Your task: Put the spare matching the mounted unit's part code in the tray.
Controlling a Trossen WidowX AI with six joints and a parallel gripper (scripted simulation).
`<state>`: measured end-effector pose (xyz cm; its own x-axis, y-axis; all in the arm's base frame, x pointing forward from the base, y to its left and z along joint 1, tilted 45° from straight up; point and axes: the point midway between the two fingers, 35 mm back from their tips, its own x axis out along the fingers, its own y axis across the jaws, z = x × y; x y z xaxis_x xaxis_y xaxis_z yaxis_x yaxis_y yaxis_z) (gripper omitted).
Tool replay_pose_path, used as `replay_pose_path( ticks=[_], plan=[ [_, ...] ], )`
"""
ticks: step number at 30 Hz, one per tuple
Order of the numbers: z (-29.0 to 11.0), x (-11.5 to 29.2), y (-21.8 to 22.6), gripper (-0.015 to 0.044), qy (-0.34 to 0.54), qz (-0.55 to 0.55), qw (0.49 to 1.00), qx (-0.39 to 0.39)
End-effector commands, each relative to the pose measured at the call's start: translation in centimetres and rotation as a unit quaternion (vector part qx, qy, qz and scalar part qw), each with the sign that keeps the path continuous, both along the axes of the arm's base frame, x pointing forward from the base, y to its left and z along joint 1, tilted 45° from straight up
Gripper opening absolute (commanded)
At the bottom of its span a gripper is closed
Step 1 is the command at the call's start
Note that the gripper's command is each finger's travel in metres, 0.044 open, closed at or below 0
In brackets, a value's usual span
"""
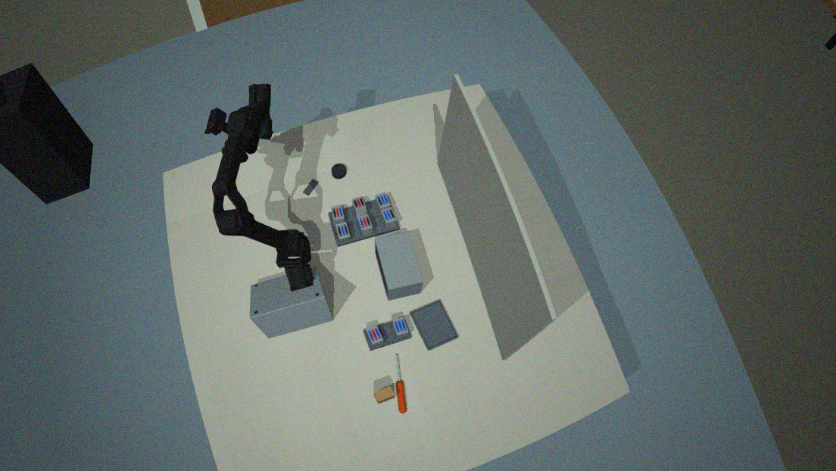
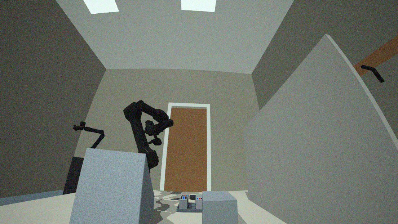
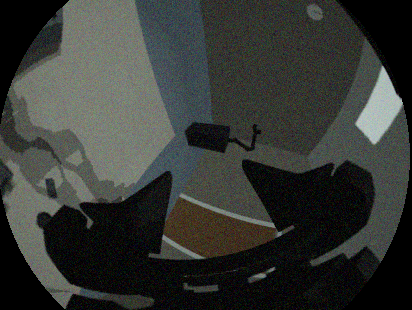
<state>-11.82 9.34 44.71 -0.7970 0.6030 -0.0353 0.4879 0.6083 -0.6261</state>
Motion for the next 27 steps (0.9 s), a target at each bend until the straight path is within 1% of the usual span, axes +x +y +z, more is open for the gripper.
replay_pose_path(
  ticks=[1, 2, 8, 10, 13, 16, 20, 25, 27],
  plan=[
    [0.0, 0.0, 0.0, 0.0426, 0.000, 0.000, 1.000, 0.000],
    [0.0, 0.0, 0.0, 0.0440, 0.000, 0.000, 1.000, 0.000],
    [0.0, 0.3, 0.5, 0.0440, 0.006, -0.008, 1.000, -0.011],
    [0.0, 1.4, 1.9, 0.0440, 0.026, -0.034, 0.998, -0.043],
    [-0.3, 4.6, 5.3, 0.0440, 0.084, -0.101, 0.983, -0.127],
    [-1.0, 8.8, 8.5, 0.0440, 0.156, -0.176, 0.948, -0.213],
    [-2.5, 13.4, 10.9, 0.0440, 0.232, -0.254, 0.893, -0.291],
    [-4.4, 19.2, 12.7, 0.0440, 0.342, -0.321, 0.800, -0.373],
    [-5.4, 22.0, 13.1, 0.0440, 0.379, -0.354, 0.759, -0.393]
  ],
)
